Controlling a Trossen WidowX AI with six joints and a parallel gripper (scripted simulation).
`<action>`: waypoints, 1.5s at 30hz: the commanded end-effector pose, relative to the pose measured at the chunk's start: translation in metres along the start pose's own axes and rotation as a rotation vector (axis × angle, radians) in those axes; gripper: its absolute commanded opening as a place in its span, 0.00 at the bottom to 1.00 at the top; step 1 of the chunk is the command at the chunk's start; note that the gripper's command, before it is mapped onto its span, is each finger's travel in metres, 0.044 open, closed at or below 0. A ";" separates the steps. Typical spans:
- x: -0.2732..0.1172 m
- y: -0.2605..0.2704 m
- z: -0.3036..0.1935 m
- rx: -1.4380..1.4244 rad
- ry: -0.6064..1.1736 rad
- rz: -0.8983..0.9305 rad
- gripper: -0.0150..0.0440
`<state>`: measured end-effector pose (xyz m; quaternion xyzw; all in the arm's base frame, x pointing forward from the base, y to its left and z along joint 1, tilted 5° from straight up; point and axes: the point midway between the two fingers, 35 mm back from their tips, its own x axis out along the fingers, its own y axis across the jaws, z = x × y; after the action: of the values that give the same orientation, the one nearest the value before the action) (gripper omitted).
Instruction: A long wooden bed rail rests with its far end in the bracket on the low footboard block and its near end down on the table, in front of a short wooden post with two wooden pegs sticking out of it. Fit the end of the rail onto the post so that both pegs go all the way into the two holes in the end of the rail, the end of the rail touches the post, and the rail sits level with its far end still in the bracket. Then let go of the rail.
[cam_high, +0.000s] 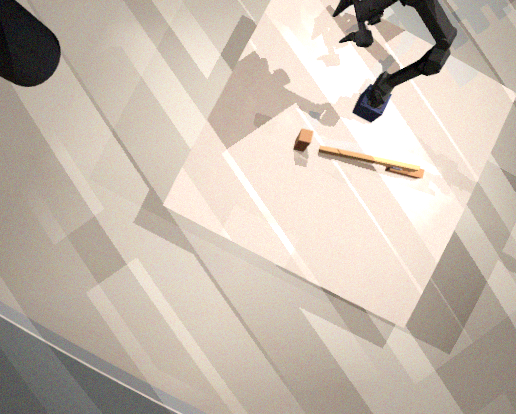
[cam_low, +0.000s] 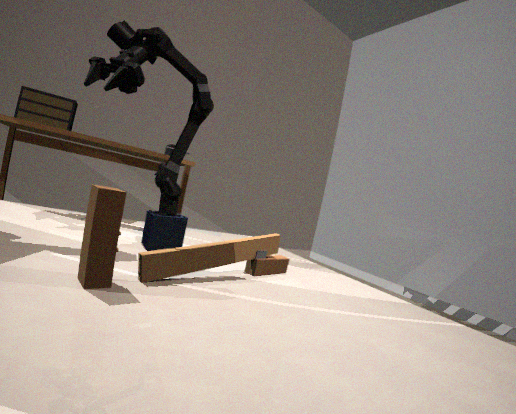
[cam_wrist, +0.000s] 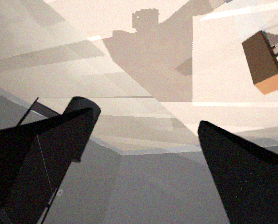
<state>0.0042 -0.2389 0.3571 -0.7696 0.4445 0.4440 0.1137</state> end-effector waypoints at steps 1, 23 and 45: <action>0.001 0.000 0.000 -0.011 0.000 -0.002 0.98; 0.135 -0.159 -0.042 -2.300 0.312 -0.337 1.00; 0.185 -0.342 0.051 -4.066 1.435 -0.343 1.00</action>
<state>0.2718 -0.1602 0.1529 0.0174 0.5820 -0.0712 0.8099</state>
